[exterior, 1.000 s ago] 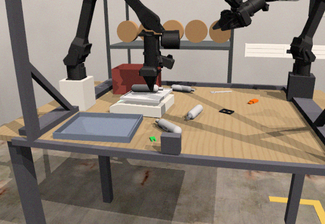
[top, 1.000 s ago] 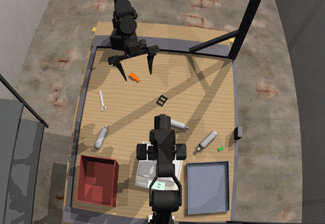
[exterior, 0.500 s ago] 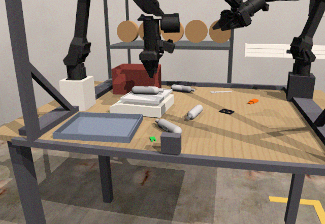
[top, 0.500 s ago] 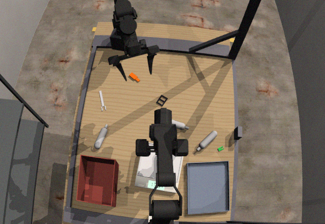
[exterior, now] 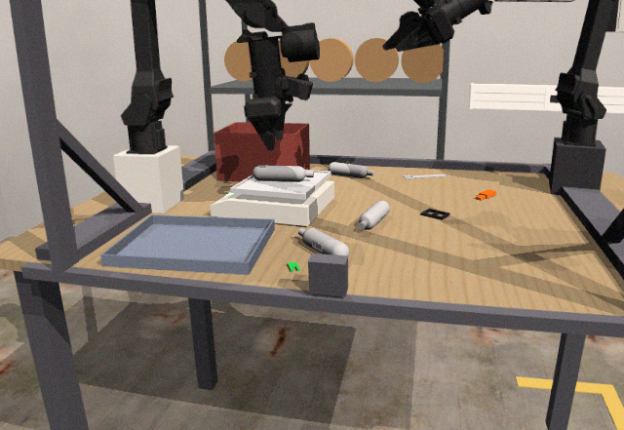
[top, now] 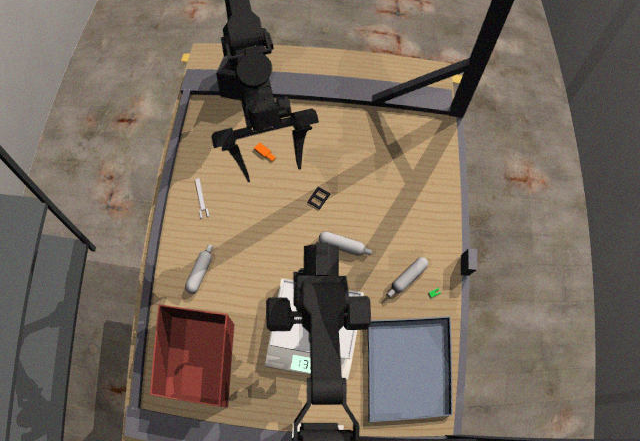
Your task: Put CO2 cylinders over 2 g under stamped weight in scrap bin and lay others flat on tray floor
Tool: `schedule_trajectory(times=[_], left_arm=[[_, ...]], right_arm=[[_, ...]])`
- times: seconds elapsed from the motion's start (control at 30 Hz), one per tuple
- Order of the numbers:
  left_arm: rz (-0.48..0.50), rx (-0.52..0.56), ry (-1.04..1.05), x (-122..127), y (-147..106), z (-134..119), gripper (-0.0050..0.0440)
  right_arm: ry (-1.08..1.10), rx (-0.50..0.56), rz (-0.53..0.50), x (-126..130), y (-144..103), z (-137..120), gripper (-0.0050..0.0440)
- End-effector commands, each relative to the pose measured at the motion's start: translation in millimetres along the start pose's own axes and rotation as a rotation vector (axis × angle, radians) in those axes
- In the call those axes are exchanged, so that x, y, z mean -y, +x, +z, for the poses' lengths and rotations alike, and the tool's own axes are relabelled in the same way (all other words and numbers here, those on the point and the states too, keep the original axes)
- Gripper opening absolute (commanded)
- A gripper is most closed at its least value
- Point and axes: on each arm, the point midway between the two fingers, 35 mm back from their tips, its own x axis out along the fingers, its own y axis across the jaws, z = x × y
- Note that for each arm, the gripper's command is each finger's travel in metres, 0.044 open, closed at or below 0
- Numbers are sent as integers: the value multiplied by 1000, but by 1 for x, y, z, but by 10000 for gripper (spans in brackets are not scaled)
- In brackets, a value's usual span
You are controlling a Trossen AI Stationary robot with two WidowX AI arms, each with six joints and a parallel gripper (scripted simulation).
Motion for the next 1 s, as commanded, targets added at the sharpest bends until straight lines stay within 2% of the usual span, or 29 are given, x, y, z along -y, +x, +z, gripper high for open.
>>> schedule_trajectory(times=[0.0,0.03,0.33,0.53,0.97], left_arm=[[4,60,-18,-3,-4,-17,440],[4,60,-18,-3,-4,-17,440],[8,192,-49,-6,0,-74,440],[10,240,-62,-8,4,-101,440],[9,266,-66,-8,5,-113,440]], right_arm=[[10,19,-15,7,17,27,440],[10,19,-15,7,17,27,440],[21,23,-34,18,62,54,440],[22,18,-35,20,72,57,440],[20,21,-33,19,68,56,440]])
